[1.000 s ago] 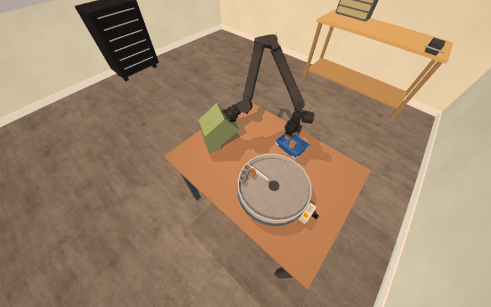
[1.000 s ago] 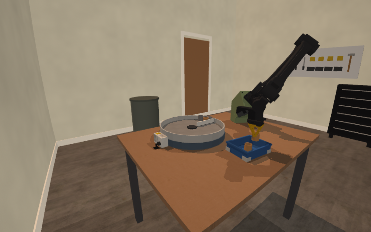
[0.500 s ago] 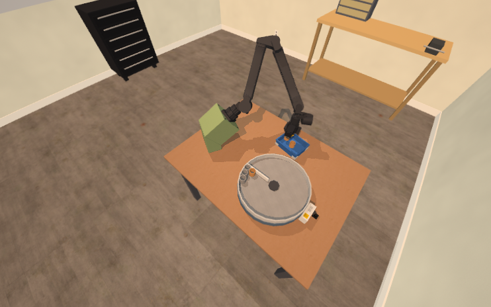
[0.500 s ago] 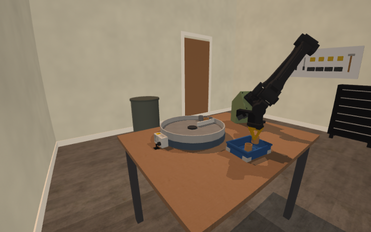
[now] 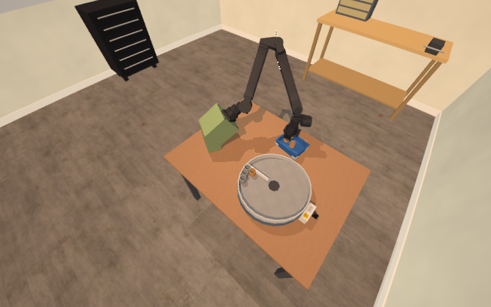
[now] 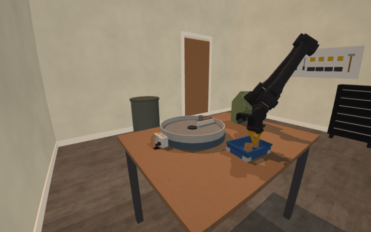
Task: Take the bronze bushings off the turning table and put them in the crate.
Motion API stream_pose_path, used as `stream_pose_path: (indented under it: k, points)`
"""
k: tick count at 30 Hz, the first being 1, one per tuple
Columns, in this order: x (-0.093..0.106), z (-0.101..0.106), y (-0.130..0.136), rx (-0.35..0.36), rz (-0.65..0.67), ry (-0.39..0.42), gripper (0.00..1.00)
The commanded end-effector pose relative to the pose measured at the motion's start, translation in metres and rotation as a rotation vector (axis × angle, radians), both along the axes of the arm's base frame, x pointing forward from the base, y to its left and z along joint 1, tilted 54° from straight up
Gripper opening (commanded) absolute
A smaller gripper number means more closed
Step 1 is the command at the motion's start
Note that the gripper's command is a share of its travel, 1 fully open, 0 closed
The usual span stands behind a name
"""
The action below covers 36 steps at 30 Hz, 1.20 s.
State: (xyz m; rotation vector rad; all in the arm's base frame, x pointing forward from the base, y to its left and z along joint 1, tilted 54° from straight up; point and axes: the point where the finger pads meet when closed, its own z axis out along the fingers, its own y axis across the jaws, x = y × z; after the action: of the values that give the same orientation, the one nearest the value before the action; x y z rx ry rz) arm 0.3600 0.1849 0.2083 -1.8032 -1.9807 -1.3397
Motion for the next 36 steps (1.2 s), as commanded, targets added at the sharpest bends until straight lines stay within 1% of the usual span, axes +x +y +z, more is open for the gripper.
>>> stream_pose_path:
  k: [1, 5, 9, 13, 36]
  points:
    - [0.0045, 0.0008, 0.0055, 0.007, -0.003, -0.007, 0.0]
    - [0.0071, 0.0101, 0.0039, 0.014, -0.012, -0.033, 0.0]
    - [0.0074, 0.0052, 0.007, 0.01, -0.004, -0.025, 0.0]
    - [0.0088, 0.0064, 0.0037, 0.011, -0.012, -0.028, 0.0]
    - [0.0086, 0.0064, 0.0037, 0.011, -0.011, -0.028, 0.0]
